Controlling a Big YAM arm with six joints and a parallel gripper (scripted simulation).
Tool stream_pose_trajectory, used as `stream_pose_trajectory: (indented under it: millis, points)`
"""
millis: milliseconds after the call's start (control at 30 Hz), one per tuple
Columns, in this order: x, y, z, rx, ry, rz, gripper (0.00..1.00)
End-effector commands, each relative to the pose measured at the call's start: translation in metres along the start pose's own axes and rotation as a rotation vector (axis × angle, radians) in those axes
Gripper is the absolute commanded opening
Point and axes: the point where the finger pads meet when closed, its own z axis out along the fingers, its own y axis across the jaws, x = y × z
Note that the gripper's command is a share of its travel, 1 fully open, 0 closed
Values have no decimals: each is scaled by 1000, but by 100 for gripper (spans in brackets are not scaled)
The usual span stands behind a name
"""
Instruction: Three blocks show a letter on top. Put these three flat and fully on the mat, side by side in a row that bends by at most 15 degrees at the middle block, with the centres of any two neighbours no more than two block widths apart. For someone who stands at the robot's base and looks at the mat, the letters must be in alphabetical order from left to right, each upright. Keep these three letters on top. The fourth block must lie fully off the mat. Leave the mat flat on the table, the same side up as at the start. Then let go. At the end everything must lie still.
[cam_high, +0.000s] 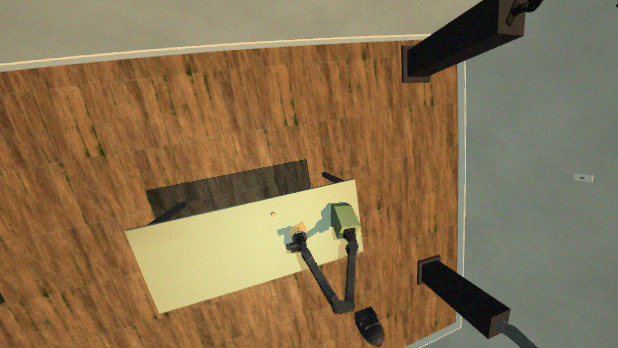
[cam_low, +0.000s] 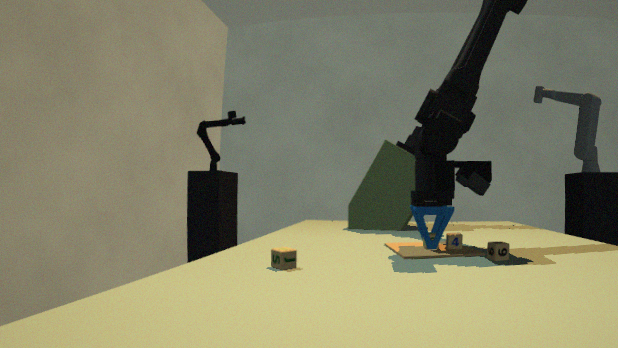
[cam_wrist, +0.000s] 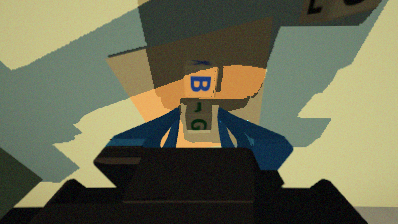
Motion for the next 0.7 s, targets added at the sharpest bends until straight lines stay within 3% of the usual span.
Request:
stream_pose_trajectory:
  millis: [0,433,667]
  points:
    - [-3,-13,-2,25,-1,-6,47]
    - [-3,-13,-2,25,-1,-6,47]
    - [-1,-15,-13,33,1,-5,47]
